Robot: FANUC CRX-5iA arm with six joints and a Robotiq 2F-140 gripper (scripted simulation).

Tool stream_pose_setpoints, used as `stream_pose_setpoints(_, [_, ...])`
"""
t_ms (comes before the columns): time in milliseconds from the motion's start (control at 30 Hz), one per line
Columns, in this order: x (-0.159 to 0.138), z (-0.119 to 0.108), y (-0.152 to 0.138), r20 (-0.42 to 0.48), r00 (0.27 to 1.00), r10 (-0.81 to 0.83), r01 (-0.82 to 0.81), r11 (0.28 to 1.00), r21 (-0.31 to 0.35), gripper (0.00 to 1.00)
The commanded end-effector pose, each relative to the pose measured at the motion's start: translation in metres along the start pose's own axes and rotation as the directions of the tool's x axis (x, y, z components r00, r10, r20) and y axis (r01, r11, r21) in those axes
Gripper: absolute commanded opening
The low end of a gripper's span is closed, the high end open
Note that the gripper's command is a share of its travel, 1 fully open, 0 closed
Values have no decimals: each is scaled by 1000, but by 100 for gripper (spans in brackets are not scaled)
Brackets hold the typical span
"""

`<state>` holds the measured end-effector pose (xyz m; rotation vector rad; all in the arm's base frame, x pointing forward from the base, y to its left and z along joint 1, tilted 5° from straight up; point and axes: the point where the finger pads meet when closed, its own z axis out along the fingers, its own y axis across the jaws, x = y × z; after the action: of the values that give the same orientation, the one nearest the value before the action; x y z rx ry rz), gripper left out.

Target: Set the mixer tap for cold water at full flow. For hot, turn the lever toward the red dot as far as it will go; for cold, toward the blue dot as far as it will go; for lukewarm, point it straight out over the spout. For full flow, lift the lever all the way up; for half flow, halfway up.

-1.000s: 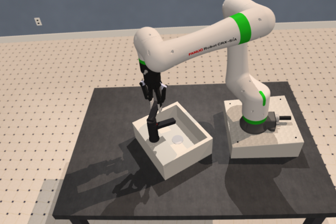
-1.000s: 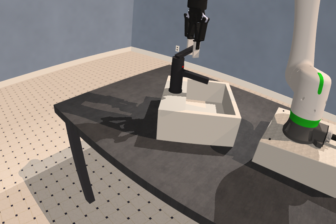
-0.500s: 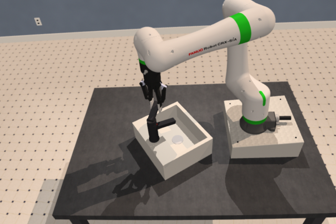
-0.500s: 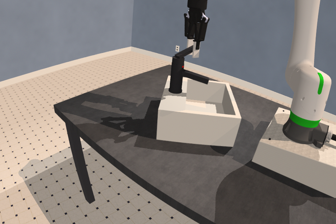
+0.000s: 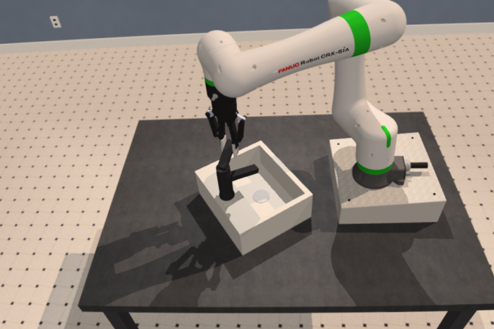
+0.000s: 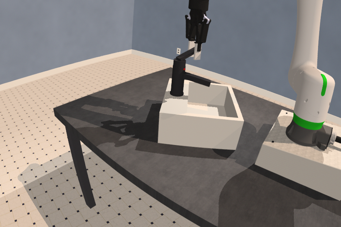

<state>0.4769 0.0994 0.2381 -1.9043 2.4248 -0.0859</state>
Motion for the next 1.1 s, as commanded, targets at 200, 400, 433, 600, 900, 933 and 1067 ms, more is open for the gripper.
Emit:
stream_pose_setpoints(200, [0,0,0,1,1000,0,0,1000,1,0])
stream_pose_setpoints(400, [0,0,0,1,1000,0,0,1000,1,0])
stream_pose_setpoints(433, [0,0,0,1,1000,0,0,1000,1,0])
stream_pose_setpoints(600, [0,0,0,1,1000,0,0,1000,1,0])
stream_pose_setpoints(900, [0,0,0,1,1000,0,0,1000,1,42])
stream_pose_setpoints(933, [0,0,0,1,1000,0,0,1000,1,42])
stream_pose_setpoints(1067, [0,0,0,1,1000,0,0,1000,1,42])
